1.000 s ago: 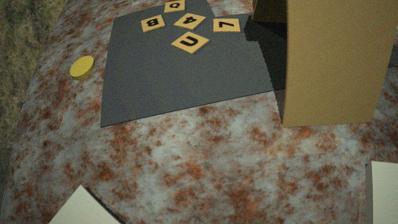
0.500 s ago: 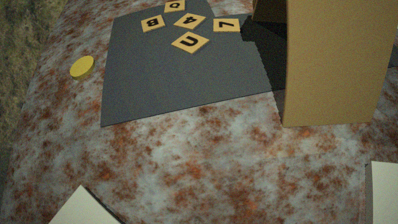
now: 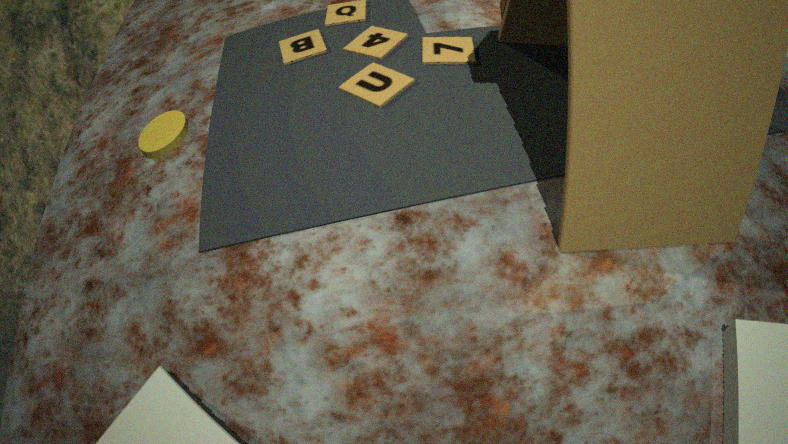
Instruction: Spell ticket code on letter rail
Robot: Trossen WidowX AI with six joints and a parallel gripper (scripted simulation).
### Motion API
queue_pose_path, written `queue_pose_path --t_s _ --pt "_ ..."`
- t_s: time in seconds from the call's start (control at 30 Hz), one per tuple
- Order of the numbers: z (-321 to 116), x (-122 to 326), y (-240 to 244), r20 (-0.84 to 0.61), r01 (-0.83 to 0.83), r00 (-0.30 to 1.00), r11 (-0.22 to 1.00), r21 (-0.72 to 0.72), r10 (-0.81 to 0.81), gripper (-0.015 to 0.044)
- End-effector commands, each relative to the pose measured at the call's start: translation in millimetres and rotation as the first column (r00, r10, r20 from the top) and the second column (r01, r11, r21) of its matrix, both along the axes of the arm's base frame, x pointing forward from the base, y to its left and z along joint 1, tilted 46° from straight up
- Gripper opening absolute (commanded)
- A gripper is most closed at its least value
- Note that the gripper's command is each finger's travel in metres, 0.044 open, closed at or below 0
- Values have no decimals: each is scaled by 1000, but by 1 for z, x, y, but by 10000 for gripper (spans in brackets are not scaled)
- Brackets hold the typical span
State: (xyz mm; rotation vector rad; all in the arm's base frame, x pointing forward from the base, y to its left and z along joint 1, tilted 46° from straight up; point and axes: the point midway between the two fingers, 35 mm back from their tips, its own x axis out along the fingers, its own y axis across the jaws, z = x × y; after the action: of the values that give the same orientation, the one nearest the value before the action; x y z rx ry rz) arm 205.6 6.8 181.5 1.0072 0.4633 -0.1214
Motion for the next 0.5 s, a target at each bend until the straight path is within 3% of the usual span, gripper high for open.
queue_pose_path --t_s 0.0,0.37,0.47 --pt "-20 -9 12 -32 -85 996 996 -24 85 440" --pt "-20 -9 12 -32 -85 996 996 -24 85 440" --pt "-20 -10 8 -65 -137 989 984 -119 130 440"
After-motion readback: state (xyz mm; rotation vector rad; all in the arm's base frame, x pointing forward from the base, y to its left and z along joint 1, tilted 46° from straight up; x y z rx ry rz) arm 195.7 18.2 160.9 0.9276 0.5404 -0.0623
